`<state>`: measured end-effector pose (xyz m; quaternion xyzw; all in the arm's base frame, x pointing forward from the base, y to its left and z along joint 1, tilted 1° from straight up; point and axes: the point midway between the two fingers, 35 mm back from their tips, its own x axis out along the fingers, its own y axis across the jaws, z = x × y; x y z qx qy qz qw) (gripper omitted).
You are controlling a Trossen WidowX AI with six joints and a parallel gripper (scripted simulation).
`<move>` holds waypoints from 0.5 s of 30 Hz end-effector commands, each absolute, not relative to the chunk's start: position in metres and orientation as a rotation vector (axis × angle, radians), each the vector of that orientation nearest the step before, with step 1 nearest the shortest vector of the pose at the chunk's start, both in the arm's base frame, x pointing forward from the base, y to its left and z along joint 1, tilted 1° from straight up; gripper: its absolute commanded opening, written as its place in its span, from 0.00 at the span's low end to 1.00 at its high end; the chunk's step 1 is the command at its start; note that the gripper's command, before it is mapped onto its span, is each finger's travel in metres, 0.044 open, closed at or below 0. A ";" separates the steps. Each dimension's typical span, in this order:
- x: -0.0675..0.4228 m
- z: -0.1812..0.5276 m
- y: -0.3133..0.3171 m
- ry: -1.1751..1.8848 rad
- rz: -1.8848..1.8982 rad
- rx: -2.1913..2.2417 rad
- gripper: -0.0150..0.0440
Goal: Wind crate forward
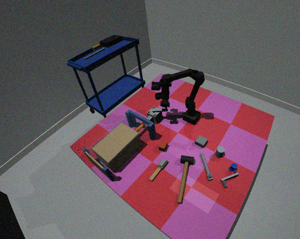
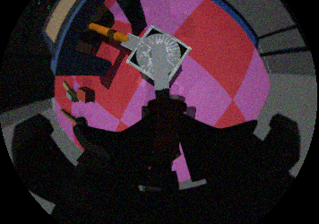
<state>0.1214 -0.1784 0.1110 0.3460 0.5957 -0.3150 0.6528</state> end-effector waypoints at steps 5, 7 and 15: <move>0.099 0.096 -0.201 1.408 -0.785 0.781 0.25; 0.098 0.096 -0.204 1.408 -0.785 0.781 0.25; 0.093 0.096 -0.216 1.408 -0.786 0.780 0.25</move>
